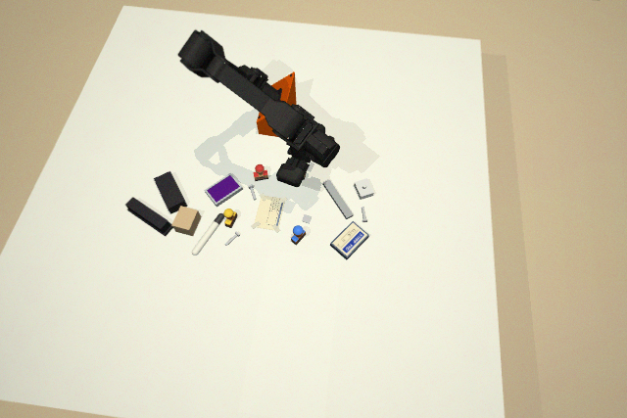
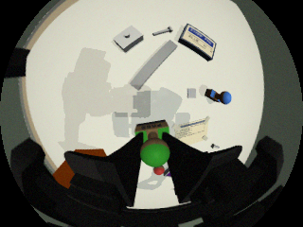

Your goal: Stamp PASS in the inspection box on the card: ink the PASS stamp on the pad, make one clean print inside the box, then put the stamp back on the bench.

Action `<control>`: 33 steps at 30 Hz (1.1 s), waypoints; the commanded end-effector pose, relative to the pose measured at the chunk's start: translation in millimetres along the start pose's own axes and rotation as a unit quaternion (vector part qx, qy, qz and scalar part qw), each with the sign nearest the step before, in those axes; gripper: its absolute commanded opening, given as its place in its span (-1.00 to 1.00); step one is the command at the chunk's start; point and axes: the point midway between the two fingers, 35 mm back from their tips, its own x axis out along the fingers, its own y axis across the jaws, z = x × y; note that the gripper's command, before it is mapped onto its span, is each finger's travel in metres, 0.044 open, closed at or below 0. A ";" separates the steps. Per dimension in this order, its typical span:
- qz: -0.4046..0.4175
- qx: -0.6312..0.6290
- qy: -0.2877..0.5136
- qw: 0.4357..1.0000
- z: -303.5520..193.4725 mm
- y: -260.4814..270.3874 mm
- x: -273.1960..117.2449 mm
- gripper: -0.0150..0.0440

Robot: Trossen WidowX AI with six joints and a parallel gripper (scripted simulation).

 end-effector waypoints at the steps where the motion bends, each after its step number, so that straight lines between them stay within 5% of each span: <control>1: 0.002 0.004 0.002 1.000 0.8 16.0 2.5 -0.49; 33: 0.001 0.004 0.002 1.000 1.4 14.4 49.8 -0.49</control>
